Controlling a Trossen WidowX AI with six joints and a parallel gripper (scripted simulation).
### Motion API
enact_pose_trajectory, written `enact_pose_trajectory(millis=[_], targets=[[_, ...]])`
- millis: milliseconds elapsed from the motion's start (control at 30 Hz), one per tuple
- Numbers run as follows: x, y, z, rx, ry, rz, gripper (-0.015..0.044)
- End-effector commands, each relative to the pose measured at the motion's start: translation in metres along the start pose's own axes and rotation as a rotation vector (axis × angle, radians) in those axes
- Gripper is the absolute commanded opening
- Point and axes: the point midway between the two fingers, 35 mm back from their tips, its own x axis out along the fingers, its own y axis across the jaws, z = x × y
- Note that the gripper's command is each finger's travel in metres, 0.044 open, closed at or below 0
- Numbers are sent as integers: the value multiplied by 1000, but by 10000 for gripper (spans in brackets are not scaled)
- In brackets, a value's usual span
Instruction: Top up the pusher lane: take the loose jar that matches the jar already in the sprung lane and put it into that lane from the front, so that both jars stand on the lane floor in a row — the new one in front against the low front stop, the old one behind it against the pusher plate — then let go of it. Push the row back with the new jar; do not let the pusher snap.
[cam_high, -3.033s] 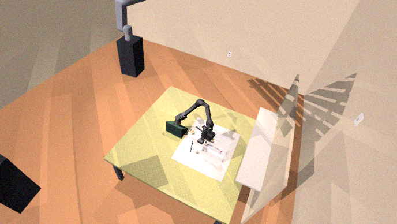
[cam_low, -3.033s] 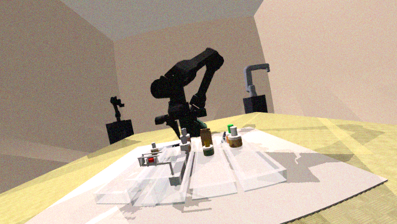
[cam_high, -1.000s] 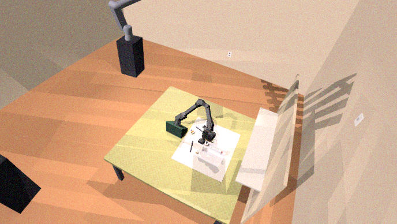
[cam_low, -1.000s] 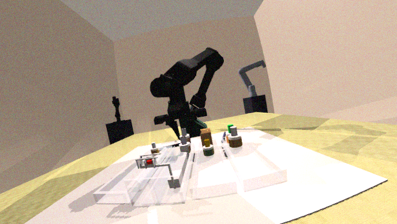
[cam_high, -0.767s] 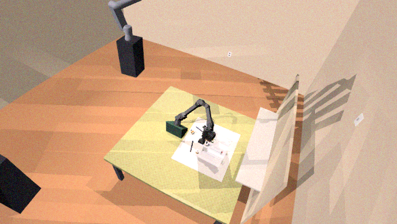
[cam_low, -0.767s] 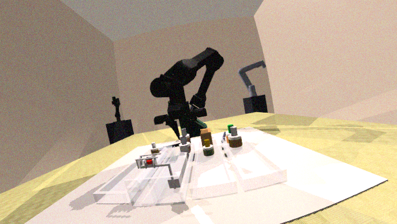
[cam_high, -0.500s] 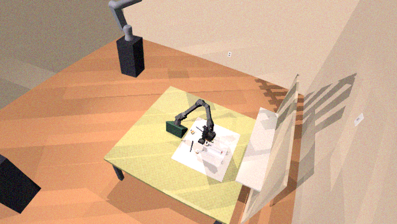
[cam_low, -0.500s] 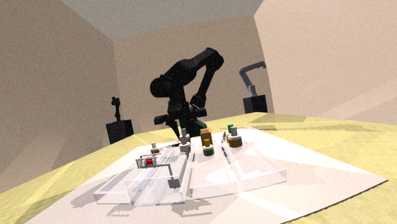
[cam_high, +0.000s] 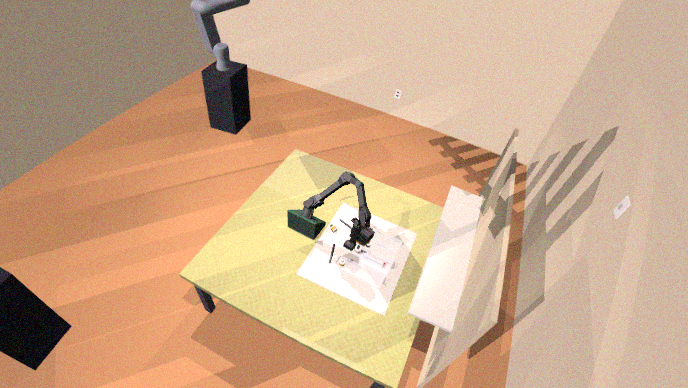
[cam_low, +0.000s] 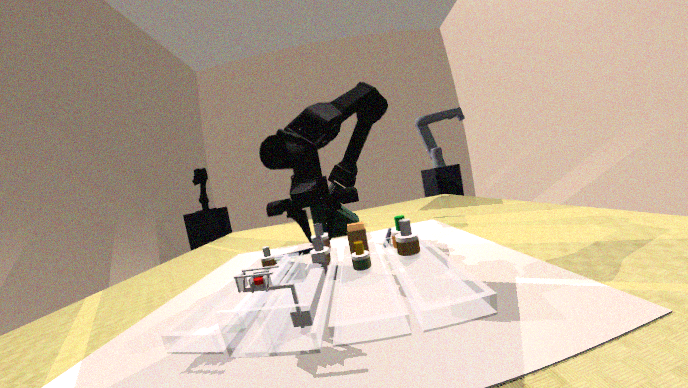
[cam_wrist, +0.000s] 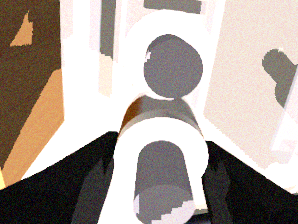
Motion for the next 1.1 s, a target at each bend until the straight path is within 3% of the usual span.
enact_pose_trajectory(millis=[0, 1067], targets=[[-2, 1, 7, -8, -20, 4, 0], [7, 1, 7, -8, -20, 5, 0]])
